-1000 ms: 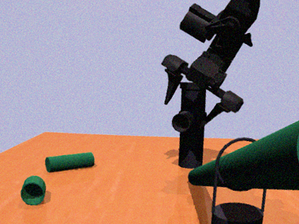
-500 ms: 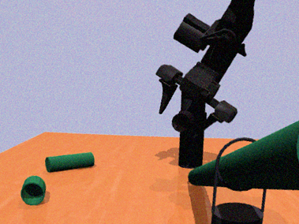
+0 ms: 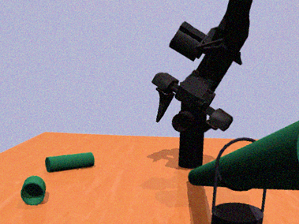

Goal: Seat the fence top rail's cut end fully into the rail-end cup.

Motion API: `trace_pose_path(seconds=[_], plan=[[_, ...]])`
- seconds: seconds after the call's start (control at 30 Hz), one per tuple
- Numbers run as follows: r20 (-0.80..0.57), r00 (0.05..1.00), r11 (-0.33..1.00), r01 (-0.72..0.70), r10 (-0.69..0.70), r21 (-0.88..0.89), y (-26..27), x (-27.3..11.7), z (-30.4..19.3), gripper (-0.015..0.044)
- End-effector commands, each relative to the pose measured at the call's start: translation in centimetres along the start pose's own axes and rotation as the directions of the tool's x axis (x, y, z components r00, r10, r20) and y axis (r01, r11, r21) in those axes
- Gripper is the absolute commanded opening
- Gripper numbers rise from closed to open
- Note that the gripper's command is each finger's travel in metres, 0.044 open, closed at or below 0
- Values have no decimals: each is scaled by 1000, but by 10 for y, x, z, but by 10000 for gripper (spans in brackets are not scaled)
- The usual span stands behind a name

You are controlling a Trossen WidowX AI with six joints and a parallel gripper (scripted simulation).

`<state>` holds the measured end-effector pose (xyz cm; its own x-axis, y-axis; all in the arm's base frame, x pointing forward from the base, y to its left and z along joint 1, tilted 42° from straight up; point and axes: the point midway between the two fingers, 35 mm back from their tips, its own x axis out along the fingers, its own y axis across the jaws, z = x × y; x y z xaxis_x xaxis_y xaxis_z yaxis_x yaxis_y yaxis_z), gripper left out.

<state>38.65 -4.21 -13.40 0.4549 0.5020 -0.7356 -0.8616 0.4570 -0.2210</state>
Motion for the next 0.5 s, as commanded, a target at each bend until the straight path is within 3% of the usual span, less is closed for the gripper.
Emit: trace_pose_path(seconds=[0.0,0.27,0.4,0.47], plan=[[-6,1000,1000,-3,3,7,2,3,-2,335],[-6,1000,1000,-3,3,7,2,3,-2,125],[-6,1000,1000,-3,3,7,2,3,-2,98],[0,1000,1000,-3,3,-2,3,2,-2,46]])
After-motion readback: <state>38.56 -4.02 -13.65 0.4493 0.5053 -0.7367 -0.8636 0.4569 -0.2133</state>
